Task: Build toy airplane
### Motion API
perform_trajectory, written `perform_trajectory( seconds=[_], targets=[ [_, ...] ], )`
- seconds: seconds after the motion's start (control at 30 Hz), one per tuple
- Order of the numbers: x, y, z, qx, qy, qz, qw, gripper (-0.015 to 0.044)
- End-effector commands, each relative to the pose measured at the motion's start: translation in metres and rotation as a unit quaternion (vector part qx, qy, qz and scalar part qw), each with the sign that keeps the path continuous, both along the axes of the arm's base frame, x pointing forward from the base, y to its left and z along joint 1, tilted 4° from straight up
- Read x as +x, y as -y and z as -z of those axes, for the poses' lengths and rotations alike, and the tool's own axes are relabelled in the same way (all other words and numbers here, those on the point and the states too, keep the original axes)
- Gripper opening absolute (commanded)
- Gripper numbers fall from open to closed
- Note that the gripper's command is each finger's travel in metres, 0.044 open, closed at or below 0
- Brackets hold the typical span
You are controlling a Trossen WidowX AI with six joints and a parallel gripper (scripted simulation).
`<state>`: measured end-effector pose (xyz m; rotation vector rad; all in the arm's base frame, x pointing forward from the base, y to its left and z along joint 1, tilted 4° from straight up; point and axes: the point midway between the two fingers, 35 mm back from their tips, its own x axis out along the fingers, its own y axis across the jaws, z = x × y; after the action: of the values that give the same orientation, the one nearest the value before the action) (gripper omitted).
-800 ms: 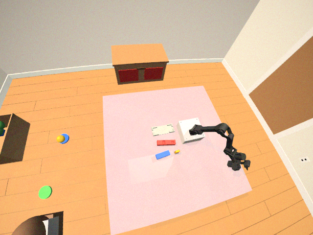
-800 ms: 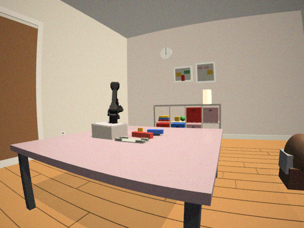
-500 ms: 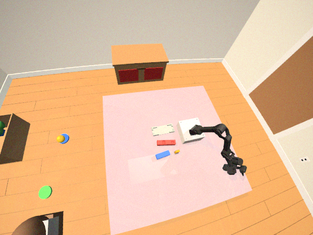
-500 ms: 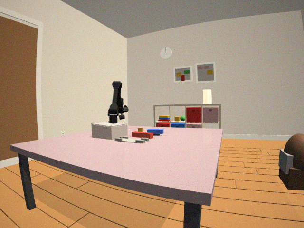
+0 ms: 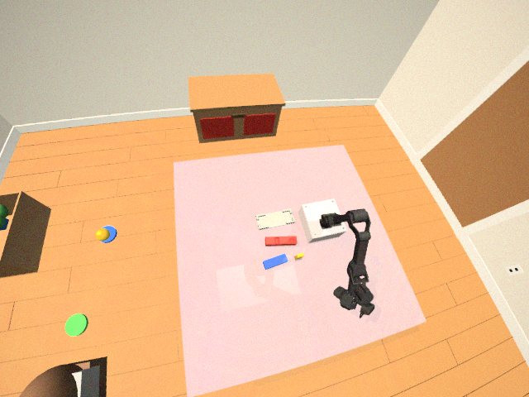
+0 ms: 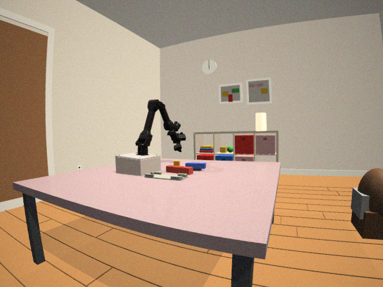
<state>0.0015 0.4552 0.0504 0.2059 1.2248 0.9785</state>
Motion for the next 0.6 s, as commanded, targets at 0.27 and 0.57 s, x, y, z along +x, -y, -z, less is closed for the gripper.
perform_trajectory(
  seconds=[0.27,0.57],
  targets=[
    [0.177,0.095,-0.005,-0.122,0.045,0.131,0.983,0.044],
    [0.26,0.227,-0.009,-0.234,0.022,0.223,0.946,0.044]
  ],
)
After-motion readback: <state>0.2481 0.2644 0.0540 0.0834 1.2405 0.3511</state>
